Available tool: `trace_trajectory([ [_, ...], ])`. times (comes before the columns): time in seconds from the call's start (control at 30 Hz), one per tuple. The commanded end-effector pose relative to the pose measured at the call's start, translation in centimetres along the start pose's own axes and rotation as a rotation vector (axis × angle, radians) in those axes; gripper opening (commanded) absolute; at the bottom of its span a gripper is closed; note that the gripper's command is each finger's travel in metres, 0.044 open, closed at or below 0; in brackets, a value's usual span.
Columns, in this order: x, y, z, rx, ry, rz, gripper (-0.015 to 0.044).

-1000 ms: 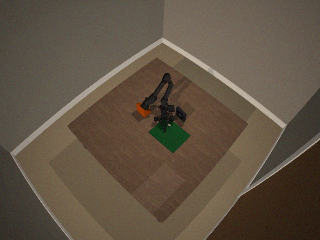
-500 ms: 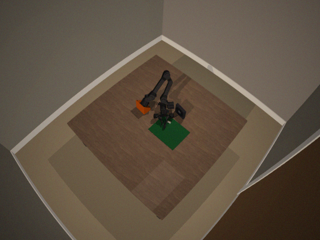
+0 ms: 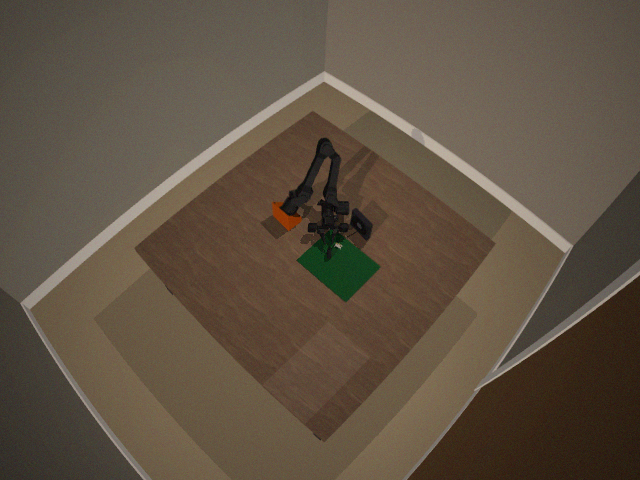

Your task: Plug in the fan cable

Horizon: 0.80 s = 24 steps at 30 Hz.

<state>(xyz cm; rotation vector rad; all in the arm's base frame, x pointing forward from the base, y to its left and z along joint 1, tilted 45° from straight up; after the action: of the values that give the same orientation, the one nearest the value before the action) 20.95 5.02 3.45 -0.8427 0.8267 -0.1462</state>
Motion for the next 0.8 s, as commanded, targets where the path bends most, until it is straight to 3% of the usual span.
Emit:
trace_trajectory([
  [0.0, -1.0, -0.3, 0.2, 0.010, -0.006, -0.002, 0.0140],
  [0.77, -6.9, -3.4, -1.1, 0.007, -0.018, -0.015, 0.0140],
])
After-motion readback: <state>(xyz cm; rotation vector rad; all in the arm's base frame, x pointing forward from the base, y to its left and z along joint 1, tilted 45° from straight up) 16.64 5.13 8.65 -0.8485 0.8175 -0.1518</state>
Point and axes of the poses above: the point midway between the two fingers, 35 mm back from their tips, its own x axis out along the fingers, its own z axis across the jaws, y = z × x, the point moved 3 cm from there along -x, back along the fingers, and after that the axes turned 12 degrees about -x, right-handed, at the moved point
